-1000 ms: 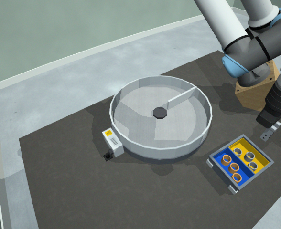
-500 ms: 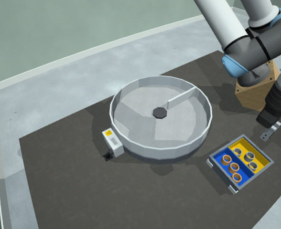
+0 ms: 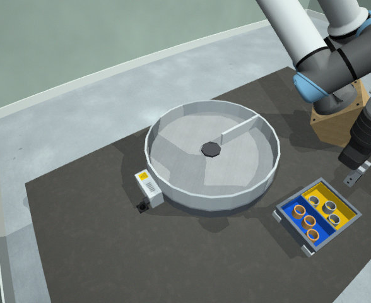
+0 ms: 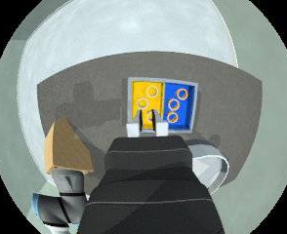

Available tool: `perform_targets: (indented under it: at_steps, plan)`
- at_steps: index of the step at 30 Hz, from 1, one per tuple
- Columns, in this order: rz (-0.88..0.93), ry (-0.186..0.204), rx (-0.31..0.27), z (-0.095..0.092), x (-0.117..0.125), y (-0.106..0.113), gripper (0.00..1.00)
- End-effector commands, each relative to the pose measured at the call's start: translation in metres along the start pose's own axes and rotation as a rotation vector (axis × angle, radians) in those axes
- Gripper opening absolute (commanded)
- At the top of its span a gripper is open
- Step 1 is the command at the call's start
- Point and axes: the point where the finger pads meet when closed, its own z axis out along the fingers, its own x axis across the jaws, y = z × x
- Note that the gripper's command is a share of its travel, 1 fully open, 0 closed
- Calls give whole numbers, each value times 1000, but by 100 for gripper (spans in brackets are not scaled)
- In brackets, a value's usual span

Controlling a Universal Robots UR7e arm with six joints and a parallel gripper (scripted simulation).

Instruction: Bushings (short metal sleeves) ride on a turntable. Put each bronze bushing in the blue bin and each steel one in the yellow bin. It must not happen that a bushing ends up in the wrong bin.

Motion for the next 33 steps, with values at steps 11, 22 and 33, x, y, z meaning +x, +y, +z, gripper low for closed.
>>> perform_targets:
  at_steps: [11,22,33]
  plan:
    - [0,1,1,0,0,0,100]
    - [0,1,1,0,0,0,100]
    - [0,1,1,0,0,0,100]
